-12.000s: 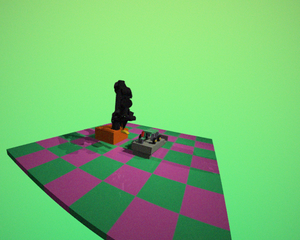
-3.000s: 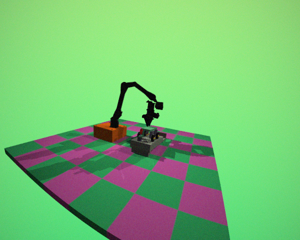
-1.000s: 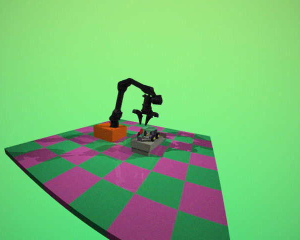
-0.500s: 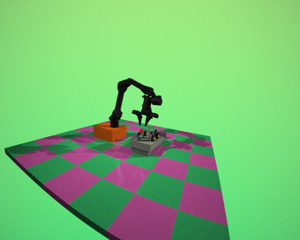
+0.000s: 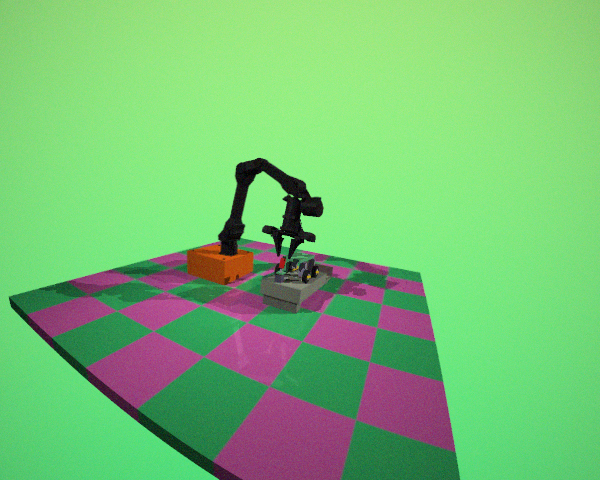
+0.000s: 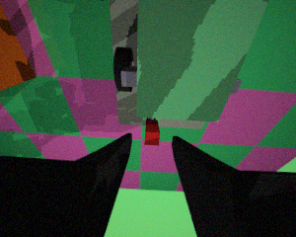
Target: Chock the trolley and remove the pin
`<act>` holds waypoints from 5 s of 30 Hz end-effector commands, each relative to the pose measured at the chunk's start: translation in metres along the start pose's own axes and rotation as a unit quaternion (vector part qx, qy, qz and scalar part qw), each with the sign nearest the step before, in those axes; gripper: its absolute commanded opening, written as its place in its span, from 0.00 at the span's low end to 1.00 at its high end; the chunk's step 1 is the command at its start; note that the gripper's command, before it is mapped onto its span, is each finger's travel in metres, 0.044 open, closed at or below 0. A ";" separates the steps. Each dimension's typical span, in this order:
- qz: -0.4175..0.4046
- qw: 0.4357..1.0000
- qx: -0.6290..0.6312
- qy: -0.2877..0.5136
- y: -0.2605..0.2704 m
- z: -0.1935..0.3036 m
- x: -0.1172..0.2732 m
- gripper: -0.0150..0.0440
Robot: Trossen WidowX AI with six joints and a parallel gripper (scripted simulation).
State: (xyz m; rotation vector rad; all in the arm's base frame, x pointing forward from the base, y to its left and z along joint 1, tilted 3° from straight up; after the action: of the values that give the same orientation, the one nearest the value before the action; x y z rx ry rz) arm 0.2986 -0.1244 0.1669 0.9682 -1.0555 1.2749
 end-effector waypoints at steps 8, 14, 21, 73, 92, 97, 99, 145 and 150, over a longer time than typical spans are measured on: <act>0.000 1.000 0.002 0.002 0.000 0.000 -0.013 0.58; 0.000 1.000 0.002 0.002 0.000 0.000 -0.022 0.58; 0.000 1.000 0.002 0.002 0.000 0.000 -0.033 0.58; 0.000 1.000 0.002 0.002 0.002 0.001 -0.020 0.25; 0.000 1.000 0.002 0.002 0.002 0.002 -0.009 0.25; 0.000 1.000 0.002 0.002 0.002 0.003 -0.006 0.25; 0.000 1.000 0.002 0.002 0.002 0.003 -0.005 0.25; 0.000 1.000 0.002 0.003 0.004 0.037 0.001 0.25; -0.001 1.000 0.002 0.003 0.011 0.036 0.000 0.25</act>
State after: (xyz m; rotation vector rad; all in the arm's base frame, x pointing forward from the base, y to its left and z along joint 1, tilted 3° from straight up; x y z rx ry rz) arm 0.2898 -0.1581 0.1747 0.9689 -1.0457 1.2725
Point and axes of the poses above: the point midway between the two fingers, 35 mm back from their tips, its own x axis back along the fingers, its own y axis across the jaws, z = x × y, the point moved 6 cm from there along x, back along the fingers, and after that the axes turned 6 degrees about x, right-handed, at the moved point
